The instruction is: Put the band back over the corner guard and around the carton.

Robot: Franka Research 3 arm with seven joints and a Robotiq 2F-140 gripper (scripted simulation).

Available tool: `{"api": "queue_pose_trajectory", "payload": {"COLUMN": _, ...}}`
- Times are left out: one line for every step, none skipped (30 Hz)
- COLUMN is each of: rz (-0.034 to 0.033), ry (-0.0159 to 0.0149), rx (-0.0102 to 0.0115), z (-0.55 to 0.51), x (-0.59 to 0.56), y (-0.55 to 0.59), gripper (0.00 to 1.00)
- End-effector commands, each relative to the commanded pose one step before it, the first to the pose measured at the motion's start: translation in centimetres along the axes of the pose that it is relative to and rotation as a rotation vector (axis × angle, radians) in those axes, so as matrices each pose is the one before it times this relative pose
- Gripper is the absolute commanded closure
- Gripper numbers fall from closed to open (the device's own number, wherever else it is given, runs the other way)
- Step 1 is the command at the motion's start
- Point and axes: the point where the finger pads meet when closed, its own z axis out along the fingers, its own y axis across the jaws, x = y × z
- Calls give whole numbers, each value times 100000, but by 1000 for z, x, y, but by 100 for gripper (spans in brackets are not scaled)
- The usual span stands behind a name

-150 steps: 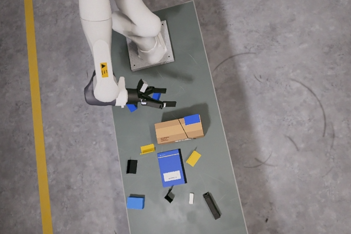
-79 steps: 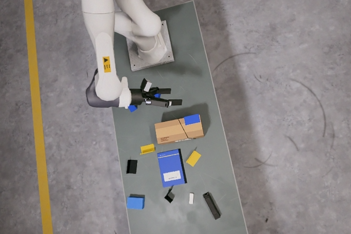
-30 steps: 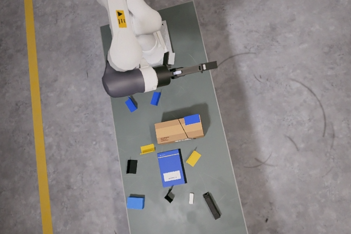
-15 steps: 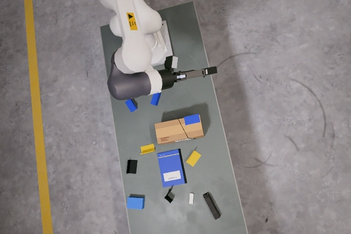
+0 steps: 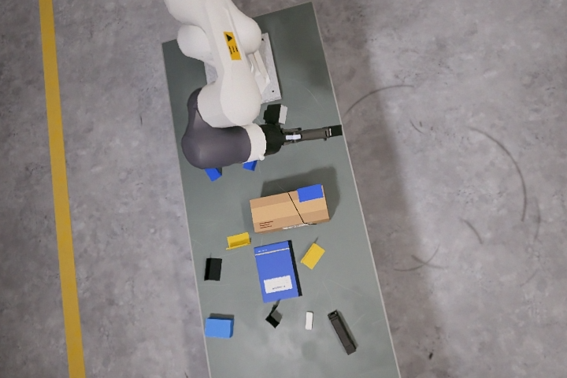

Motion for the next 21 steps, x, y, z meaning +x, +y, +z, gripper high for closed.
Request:
{"api": "queue_pose_trajectory", "payload": {"rz": 1033, "ry": -3767, "rx": 6391, "z": 135, "x": -1798, "y": -1786, "gripper": 0}}
{"api": "queue_pose_trajectory", "payload": {"rz": 0, "ry": 0, "rx": 0, "z": 0, "x": 0, "y": 0, "gripper": 0}}
{"api": "queue_pose_trajectory", "payload": {"rz": 0, "ry": 0, "rx": 0, "z": 0, "x": 0, "y": 0, "gripper": 0}}
{"api": "queue_pose_trajectory", "payload": {"rz": -41, "ry": -536, "rx": 1430, "z": 90, "x": -309, "y": -389, "gripper": 0}}
{"api": "queue_pose_trajectory", "payload": {"rz": -60, "ry": -536, "rx": 1422, "z": 91, "x": -308, "y": -383, "gripper": 0}}
{"api": "queue_pose_trajectory", "payload": {"rz": -79, "ry": -536, "rx": 1413, "z": 91, "x": -306, "y": -377, "gripper": 0}}
{"api": "queue_pose_trajectory", "payload": {"rz": -97, "ry": -536, "rx": 1403, "z": 92, "x": -304, "y": -371, "gripper": 0}}
{"api": "queue_pose_trajectory", "payload": {"rz": -115, "ry": -536, "rx": 1393, "z": 92, "x": -302, "y": -364, "gripper": 0}}
{"api": "queue_pose_trajectory", "payload": {"rz": -133, "ry": -535, "rx": 1382, "z": 93, "x": -300, "y": -358, "gripper": 0}}
{"api": "queue_pose_trajectory", "payload": {"rz": -151, "ry": -535, "rx": 1371, "z": 93, "x": -297, "y": -352, "gripper": 0}}
{"api": "queue_pose_trajectory", "payload": {"rz": -168, "ry": -534, "rx": 1358, "z": 93, "x": -295, "y": -345, "gripper": 0}}
{"api": "queue_pose_trajectory", "payload": {"rz": -184, "ry": -533, "rx": 1346, "z": 93, "x": -293, "y": -339, "gripper": 0}}
{"api": "queue_pose_trajectory", "payload": {"rz": -200, "ry": -532, "rx": 1333, "z": 93, "x": -290, "y": -332, "gripper": 0}}
{"api": "queue_pose_trajectory", "payload": {"rz": -216, "ry": -531, "rx": 1319, "z": 93, "x": -288, "y": -325, "gripper": 0}}
{"api": "queue_pose_trajectory", "payload": {"rz": -231, "ry": -530, "rx": 1305, "z": 93, "x": -285, "y": -318, "gripper": 0}}
{"api": "queue_pose_trajectory", "payload": {"rz": -246, "ry": -528, "rx": 1290, "z": 93, "x": -282, "y": -311, "gripper": 0}}
{"api": "queue_pose_trajectory", "payload": {"rz": -260, "ry": -527, "rx": 1275, "z": 93, "x": -280, "y": -304, "gripper": 0}}
{"api": "queue_pose_trajectory", "payload": {"rz": -274, "ry": -525, "rx": 1259, "z": 93, "x": -277, "y": -297, "gripper": 0}}
{"api": "queue_pose_trajectory", "payload": {"rz": 0, "ry": 0, "rx": 0, "z": 0, "x": 0, "y": 0, "gripper": 0}}
{"api": "queue_pose_trajectory", "payload": {"rz": 0, "ry": 0, "rx": 0, "z": 0, "x": 0, "y": 0, "gripper": 0}}
{"api": "queue_pose_trajectory", "payload": {"rz": -287, "ry": -523, "rx": 1243, "z": 92, "x": -274, "y": -290, "gripper": 0}}
